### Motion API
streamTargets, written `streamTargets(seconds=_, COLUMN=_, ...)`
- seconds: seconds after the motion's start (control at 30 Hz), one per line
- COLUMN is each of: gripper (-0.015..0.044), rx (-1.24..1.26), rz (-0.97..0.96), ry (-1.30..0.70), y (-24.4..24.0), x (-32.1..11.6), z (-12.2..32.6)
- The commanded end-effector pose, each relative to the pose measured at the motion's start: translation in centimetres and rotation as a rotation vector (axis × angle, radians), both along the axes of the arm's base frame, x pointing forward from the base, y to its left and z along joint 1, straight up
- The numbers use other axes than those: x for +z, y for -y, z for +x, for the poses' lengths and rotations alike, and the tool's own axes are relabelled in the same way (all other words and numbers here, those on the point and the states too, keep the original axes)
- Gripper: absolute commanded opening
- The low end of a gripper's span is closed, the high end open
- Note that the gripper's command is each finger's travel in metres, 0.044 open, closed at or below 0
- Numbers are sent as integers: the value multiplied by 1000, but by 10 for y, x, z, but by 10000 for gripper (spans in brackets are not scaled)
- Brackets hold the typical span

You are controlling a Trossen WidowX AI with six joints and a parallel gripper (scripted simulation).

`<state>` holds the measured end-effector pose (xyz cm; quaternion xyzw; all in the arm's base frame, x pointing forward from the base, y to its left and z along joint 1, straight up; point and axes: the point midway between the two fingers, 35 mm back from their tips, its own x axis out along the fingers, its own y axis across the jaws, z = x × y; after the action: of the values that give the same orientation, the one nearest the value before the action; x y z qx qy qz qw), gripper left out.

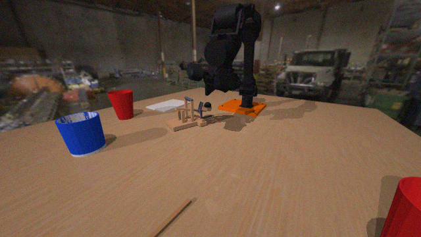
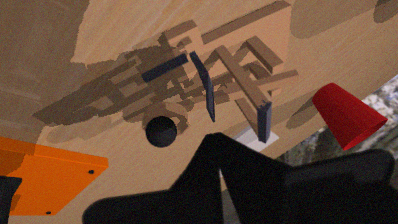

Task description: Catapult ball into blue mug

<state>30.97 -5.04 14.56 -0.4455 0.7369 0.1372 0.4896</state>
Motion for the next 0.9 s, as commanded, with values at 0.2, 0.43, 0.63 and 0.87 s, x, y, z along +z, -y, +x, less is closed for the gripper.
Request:
streamTargets(seconds=0.2, gripper=0, rx=181, rz=-104, ry=-213, y=-6, x=6, z=-34)
streamTargets(seconds=0.43, gripper=0, rx=181, rz=-104, ry=-213, y=-6, x=5, z=-33)
streamTargets(seconds=0.63, gripper=0, rx=181, rz=-105, ry=-220, y=-6, x=-3, z=-32)
streamTargets(seconds=0.87, gripper=0, rx=181, rz=-105, ry=-229, y=-7, x=-15, z=-30)
